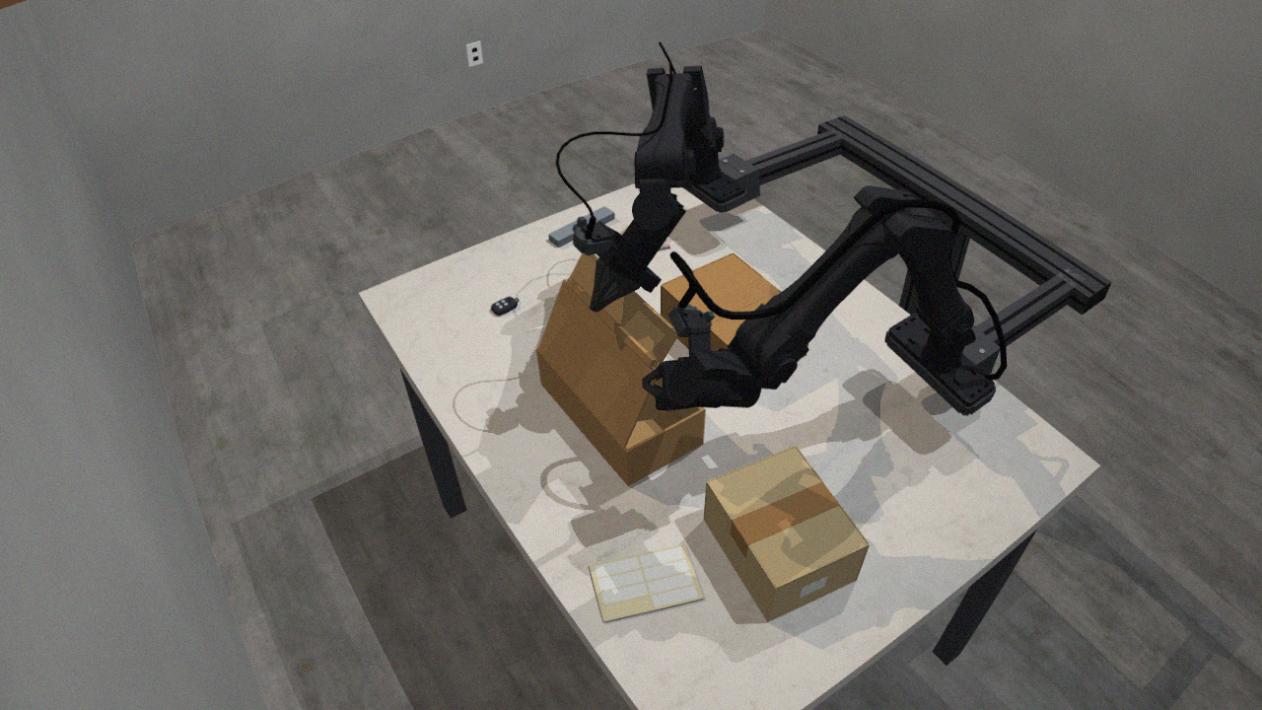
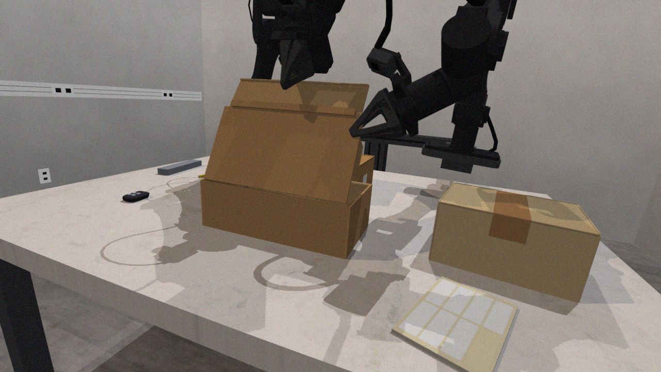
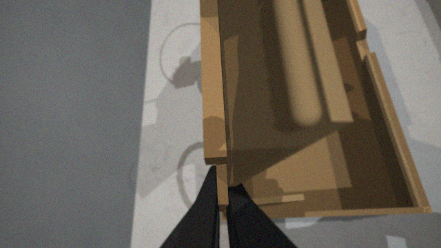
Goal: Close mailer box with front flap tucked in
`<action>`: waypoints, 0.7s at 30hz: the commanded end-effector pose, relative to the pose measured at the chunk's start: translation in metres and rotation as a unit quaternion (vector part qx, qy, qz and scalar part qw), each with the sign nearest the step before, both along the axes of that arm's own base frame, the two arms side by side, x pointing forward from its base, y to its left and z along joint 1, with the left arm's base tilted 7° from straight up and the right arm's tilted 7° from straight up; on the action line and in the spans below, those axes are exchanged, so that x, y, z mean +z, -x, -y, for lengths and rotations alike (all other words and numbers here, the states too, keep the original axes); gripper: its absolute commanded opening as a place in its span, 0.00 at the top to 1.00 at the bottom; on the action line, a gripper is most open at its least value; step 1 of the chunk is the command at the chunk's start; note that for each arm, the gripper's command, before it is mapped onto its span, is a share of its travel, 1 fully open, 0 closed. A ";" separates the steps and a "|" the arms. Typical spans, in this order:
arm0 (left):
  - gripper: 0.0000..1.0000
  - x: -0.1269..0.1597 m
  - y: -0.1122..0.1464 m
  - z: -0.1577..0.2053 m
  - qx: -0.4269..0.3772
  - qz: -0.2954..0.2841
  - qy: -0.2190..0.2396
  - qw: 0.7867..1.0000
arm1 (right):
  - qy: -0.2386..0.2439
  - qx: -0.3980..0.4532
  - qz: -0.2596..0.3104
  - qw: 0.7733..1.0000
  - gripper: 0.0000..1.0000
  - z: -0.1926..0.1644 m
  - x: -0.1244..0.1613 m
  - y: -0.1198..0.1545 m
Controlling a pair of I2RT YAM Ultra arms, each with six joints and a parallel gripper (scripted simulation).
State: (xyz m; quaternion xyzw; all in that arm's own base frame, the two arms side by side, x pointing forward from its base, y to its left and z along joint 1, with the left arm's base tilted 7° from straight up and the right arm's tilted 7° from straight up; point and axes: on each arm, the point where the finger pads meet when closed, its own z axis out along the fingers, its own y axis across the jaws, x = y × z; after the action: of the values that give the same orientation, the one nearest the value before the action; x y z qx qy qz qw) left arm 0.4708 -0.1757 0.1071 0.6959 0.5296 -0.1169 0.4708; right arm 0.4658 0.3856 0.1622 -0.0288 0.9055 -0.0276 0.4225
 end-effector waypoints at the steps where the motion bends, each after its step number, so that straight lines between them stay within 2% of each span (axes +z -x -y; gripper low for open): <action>1: 0.99 -0.007 0.004 0.005 -0.005 -0.022 0.007 1.000 | -0.009 -0.005 0.020 1.000 0.99 0.005 0.020 -0.003; 3: 0.99 -0.007 0.004 0.005 -0.005 -0.022 0.007 1.000 | -0.014 0.000 0.024 1.000 0.99 -0.001 0.025 0.000; 7: 0.99 -0.007 0.004 0.005 -0.005 -0.022 0.007 1.000 | -0.007 0.001 0.019 1.000 0.99 0.001 0.018 0.001; 9: 0.99 -0.007 0.004 0.005 -0.005 -0.022 0.007 1.000 | -0.013 0.000 0.024 1.000 0.99 -0.001 0.026 0.000; 18: 0.99 -0.007 0.004 0.005 -0.005 -0.022 0.007 1.000 | -0.002 -0.001 0.015 1.000 0.99 0.004 0.016 0.001; 21: 0.99 -0.007 0.004 0.005 -0.005 -0.022 0.007 1.000 | -0.010 -0.002 0.021 1.000 0.99 0.003 0.023 -0.001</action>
State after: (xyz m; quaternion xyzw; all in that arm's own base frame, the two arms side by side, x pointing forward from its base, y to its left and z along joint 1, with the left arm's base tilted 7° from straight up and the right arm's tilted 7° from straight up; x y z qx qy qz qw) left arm 0.4708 -0.1757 0.1071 0.6959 0.5296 -0.1169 0.4708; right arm 0.4663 0.3851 0.1599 -0.0302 0.9056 -0.0295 0.4221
